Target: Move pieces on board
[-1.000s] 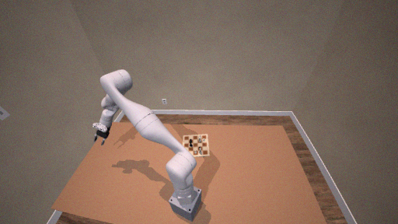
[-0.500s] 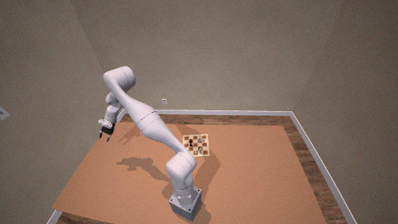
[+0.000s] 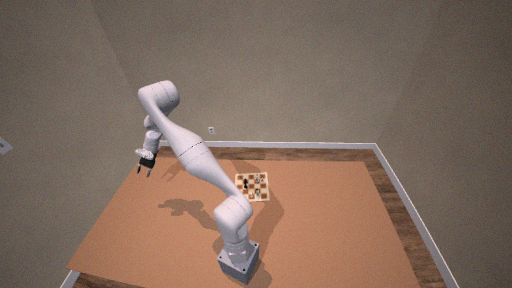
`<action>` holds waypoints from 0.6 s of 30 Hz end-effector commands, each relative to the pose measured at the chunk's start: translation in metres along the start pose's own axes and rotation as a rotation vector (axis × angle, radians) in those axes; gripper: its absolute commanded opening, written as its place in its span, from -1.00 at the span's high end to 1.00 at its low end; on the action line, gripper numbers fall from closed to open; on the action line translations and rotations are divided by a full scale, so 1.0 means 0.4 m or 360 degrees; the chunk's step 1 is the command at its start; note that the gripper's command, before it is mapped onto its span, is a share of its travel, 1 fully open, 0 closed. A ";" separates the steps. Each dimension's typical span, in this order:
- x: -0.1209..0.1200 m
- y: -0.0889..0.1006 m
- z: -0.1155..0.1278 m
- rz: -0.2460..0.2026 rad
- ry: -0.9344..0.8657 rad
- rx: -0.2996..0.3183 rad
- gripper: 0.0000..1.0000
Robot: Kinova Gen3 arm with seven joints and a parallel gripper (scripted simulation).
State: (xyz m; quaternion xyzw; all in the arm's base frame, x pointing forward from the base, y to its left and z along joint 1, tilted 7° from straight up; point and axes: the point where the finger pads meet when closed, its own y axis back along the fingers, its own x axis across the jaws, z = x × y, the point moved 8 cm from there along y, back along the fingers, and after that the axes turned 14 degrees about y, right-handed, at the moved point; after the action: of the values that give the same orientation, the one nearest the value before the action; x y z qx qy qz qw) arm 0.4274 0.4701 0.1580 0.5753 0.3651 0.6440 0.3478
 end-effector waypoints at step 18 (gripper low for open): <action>-0.104 0.098 0.045 -0.0081 0.0065 -0.0021 -1.00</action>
State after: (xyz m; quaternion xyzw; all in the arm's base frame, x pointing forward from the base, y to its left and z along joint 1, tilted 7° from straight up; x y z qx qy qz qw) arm 0.4470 0.4163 0.1693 0.5502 0.3851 0.6474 0.3603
